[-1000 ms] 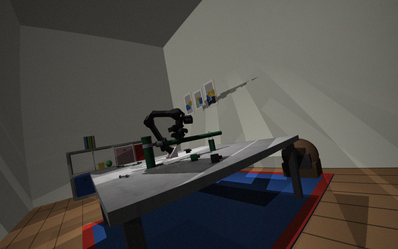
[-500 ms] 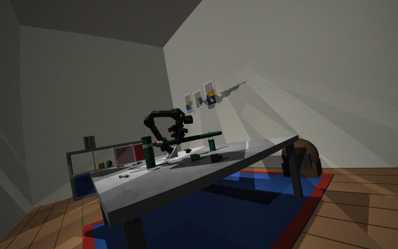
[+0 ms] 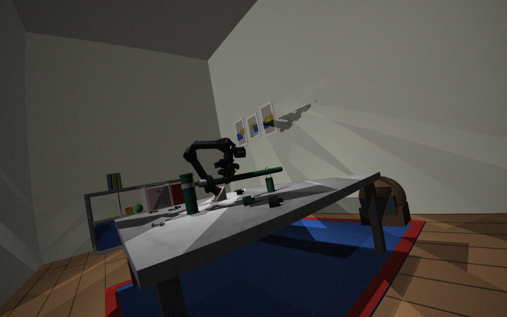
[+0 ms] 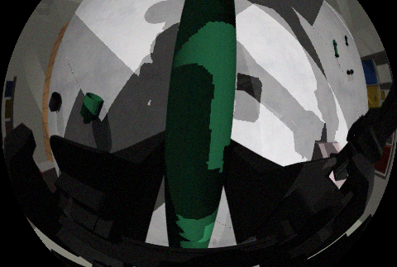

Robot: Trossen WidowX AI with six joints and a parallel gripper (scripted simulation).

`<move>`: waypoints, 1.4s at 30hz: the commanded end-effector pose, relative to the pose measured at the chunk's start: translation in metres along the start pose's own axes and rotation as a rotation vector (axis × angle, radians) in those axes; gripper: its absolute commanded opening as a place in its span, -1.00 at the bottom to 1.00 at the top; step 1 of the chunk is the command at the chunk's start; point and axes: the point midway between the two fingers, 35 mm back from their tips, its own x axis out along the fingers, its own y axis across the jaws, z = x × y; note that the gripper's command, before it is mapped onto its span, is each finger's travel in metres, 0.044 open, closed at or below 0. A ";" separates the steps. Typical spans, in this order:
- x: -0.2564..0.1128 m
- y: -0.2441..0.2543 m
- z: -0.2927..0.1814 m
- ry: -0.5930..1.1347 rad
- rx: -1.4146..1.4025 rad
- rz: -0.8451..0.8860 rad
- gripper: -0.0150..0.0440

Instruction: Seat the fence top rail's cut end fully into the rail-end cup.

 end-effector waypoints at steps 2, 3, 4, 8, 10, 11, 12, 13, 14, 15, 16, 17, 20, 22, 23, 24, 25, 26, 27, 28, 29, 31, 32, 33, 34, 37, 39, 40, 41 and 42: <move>-0.002 0.001 0.003 -0.011 -0.003 0.008 -0.49; -0.002 0.001 0.003 -0.011 -0.003 0.008 -0.49; -0.002 0.001 0.003 -0.011 -0.003 0.008 -0.49; -0.002 0.001 0.004 -0.011 -0.003 0.008 -0.49; -0.002 0.001 0.004 -0.011 -0.003 0.008 -0.49; -0.003 0.001 0.004 -0.011 -0.003 0.008 -0.49; -0.003 0.001 0.004 -0.011 -0.003 0.008 -0.49; -0.003 0.001 0.004 -0.011 -0.003 0.008 -0.49; -0.003 0.001 0.004 -0.011 -0.003 0.008 -0.49; -0.003 0.001 0.004 -0.011 -0.003 0.008 -0.49; -0.003 0.001 0.004 -0.011 -0.003 0.008 -0.49; -0.003 0.001 0.004 -0.011 -0.003 0.008 -0.49; -0.003 0.001 0.004 -0.012 -0.003 0.008 -0.49; -0.003 0.001 0.004 -0.012 -0.003 0.008 -0.49; -0.003 0.001 0.004 -0.012 -0.003 0.008 -0.49; -0.003 0.001 0.004 -0.012 -0.003 0.008 -0.49; -0.003 0.001 0.004 -0.012 -0.003 0.008 -0.49; -0.003 0.001 0.004 -0.012 -0.003 0.008 -0.49; -0.003 0.001 0.004 -0.012 -0.003 0.008 -0.49; -0.003 0.001 0.004 -0.012 -0.003 0.008 -0.49; -0.003 0.001 0.004 -0.012 -0.003 0.008 -0.49; -0.003 0.001 0.004 -0.012 -0.003 0.008 -0.49; -0.003 0.001 0.004 -0.012 -0.003 0.008 -0.49; -0.003 0.001 0.004 -0.012 -0.003 0.008 -0.49; -0.003 0.001 0.004 -0.012 -0.003 0.008 -0.49; -0.003 0.002 0.004 -0.012 -0.003 0.008 -0.49; -0.003 0.002 0.004 -0.012 -0.003 0.008 -0.49; -0.003 0.002 0.004 -0.013 -0.004 0.008 -0.49; -0.002 0.000 0.002 -0.006 -0.003 -0.003 -0.49; -0.002 0.000 0.002 -0.006 -0.003 -0.003 -0.49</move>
